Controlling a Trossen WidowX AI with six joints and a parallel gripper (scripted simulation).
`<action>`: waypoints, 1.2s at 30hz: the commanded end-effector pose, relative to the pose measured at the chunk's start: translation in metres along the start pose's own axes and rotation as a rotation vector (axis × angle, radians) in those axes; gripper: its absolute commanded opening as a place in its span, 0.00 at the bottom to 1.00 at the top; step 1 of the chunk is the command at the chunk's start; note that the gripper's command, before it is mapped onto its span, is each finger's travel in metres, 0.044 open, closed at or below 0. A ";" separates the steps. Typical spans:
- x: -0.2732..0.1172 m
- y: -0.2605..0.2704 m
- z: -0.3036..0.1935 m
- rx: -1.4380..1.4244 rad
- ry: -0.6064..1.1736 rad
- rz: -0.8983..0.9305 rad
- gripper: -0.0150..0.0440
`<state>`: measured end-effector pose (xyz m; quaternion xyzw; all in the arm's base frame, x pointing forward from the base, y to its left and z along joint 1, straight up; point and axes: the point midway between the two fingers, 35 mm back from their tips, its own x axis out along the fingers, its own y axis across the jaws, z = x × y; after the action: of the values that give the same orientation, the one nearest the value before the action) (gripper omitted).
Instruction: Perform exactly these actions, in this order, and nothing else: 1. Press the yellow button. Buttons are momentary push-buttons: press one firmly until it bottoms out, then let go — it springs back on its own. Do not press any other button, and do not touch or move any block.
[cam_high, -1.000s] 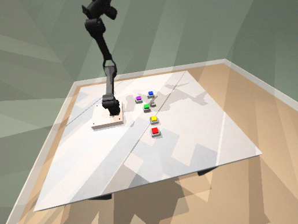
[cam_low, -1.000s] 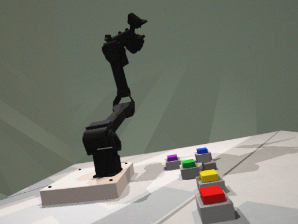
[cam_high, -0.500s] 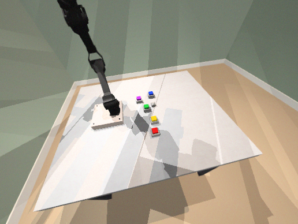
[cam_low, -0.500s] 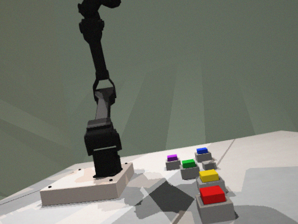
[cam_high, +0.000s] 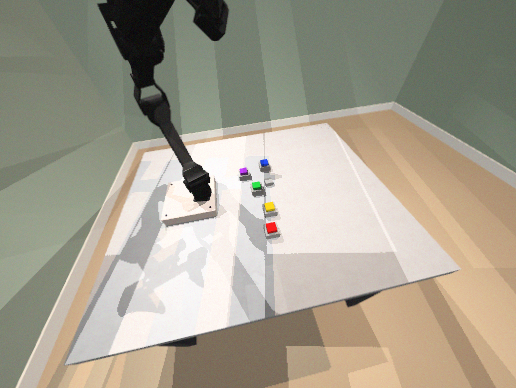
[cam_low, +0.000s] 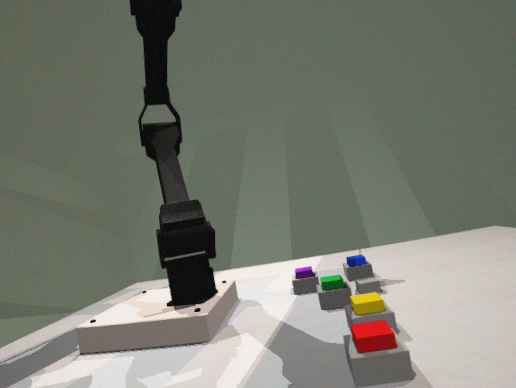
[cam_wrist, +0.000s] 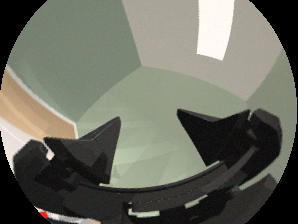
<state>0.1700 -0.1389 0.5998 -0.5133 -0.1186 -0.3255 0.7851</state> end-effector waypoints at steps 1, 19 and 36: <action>0.020 0.056 -0.050 0.168 0.151 0.162 0.93; -0.082 0.362 -0.152 0.488 1.028 1.115 0.93; -0.202 0.434 -0.156 0.260 1.432 1.527 0.80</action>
<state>0.2697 -0.0854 0.1297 -0.0544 0.6833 0.0422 0.7269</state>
